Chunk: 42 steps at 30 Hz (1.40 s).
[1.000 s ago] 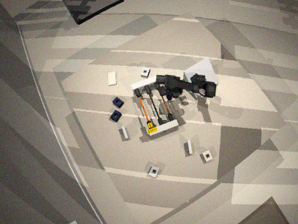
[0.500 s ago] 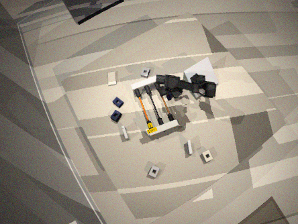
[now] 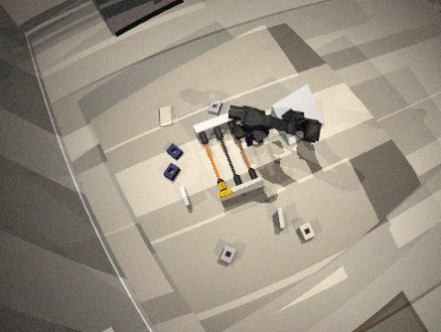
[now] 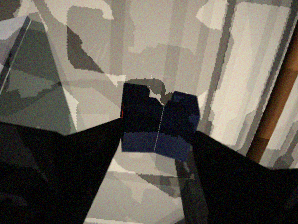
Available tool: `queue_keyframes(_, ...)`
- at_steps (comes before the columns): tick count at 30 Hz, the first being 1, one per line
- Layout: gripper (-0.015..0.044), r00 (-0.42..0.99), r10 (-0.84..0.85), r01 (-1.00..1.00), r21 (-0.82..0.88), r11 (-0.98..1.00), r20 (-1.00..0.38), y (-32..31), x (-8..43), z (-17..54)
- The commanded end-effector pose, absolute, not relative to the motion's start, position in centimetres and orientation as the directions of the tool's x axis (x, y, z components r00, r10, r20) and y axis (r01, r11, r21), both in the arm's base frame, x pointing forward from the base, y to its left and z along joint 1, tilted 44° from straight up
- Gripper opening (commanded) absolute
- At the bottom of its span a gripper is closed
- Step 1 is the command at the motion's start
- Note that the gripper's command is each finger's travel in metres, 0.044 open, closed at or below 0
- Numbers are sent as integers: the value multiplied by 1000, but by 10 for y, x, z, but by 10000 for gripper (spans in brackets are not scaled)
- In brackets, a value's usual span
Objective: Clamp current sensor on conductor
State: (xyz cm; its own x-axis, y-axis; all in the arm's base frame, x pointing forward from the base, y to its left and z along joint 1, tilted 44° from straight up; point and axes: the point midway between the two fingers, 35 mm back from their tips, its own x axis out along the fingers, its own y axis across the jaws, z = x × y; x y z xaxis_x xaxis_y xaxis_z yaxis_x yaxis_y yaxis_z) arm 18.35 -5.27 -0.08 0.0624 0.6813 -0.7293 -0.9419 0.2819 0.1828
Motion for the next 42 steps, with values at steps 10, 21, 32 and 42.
queue_keyframes(10,0,70,674,-943,172,285,-735,-103,183,48)
queue_keyframes(21,0,71,677,-938,183,296,-733,-118,182,66)
queue_keyframes(32,0,94,661,-789,349,505,-744,-125,198,62)
queue_keyframes(42,0,119,646,-566,483,668,-754,-131,215,59)
